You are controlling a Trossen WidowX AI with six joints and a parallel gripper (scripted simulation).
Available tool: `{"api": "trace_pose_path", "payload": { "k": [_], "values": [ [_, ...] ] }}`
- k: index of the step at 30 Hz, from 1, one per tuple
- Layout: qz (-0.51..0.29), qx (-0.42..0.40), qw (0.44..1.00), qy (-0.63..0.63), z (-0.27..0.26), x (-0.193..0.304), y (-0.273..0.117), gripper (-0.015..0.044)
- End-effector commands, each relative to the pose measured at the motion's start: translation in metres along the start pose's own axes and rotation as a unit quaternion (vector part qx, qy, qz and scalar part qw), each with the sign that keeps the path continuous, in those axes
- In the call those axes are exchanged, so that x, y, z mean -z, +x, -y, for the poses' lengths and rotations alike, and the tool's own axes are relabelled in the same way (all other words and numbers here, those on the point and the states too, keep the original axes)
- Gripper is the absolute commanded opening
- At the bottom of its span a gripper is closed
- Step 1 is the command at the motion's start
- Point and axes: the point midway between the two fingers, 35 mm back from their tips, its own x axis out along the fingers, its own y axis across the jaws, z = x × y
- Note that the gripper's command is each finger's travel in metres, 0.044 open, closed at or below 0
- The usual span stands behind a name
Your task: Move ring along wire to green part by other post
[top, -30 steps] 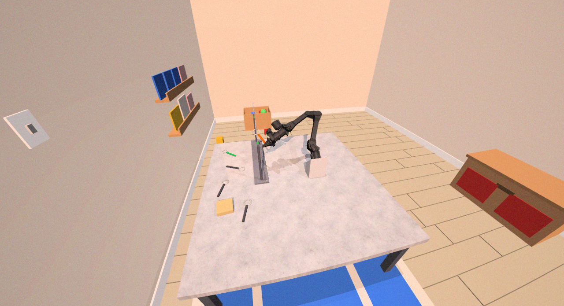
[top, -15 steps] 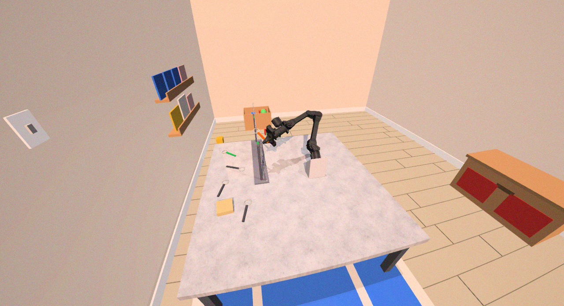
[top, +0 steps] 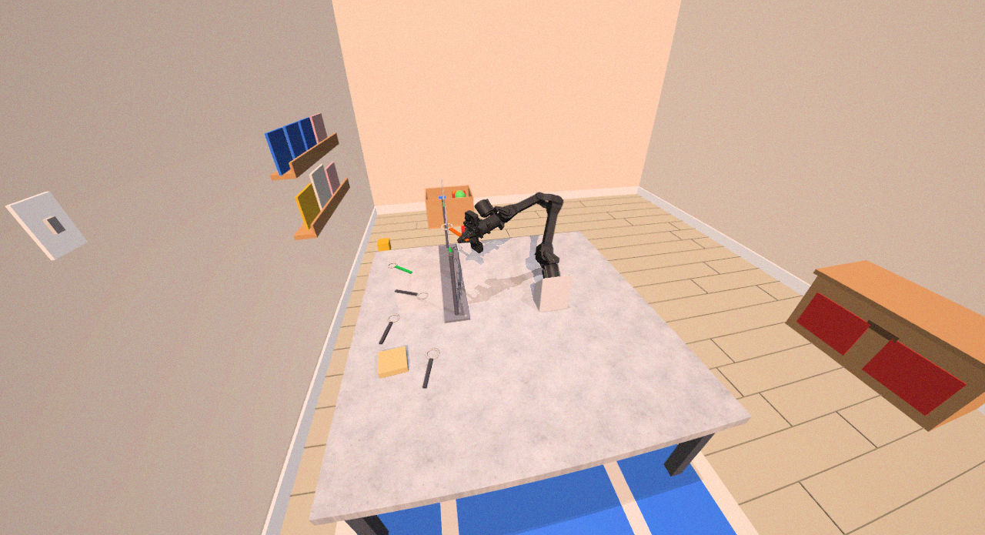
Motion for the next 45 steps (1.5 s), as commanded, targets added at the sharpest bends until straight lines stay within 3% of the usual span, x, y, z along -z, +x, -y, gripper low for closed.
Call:
{"api": "trace_pose_path", "payload": {
  "k": [1,45],
  "values": [
    [-0.002,-0.023,0.999,0.032,-0.015,-0.003,-0.003,-0.015],
    [-0.023,-0.112,0.975,0.191,-0.071,-0.018,-0.018,-0.015]
  ]
}}
